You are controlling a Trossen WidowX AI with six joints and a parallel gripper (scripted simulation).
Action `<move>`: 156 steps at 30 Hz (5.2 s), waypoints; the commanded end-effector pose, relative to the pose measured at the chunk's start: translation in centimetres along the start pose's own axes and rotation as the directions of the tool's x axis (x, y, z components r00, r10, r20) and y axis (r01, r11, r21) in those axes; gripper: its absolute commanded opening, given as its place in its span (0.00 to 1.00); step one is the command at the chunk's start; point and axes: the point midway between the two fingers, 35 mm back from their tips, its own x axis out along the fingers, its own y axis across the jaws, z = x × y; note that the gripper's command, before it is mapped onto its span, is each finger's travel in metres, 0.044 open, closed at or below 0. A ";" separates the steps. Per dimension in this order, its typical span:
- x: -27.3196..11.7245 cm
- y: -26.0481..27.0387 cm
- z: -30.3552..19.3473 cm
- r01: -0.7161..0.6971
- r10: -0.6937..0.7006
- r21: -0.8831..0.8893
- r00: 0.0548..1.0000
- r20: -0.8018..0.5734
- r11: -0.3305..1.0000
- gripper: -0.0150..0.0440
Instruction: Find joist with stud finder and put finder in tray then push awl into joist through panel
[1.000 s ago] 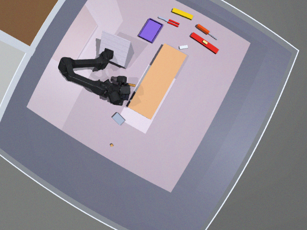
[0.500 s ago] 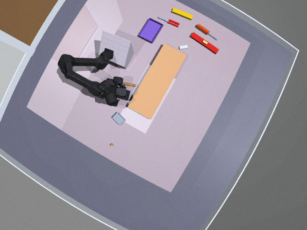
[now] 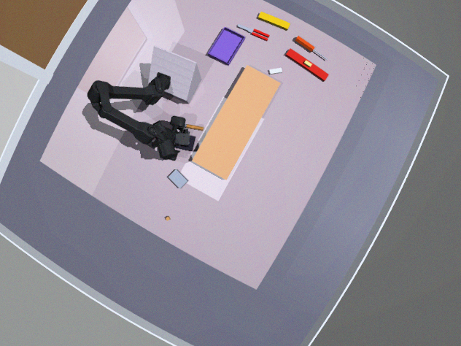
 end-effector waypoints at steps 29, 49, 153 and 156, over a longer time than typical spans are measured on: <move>3.4 0.3 -1.2 -0.006 0.006 -0.011 1.000 -0.006 1.000 0.79; 3.4 0.3 -1.2 -0.006 0.006 -0.011 1.000 -0.006 1.000 0.56; -0.2 -3.8 17.5 0.065 -0.065 0.270 0.998 -0.009 0.961 0.25; 0.4 -3.8 17.3 0.065 -0.065 0.270 0.998 -0.009 0.961 0.25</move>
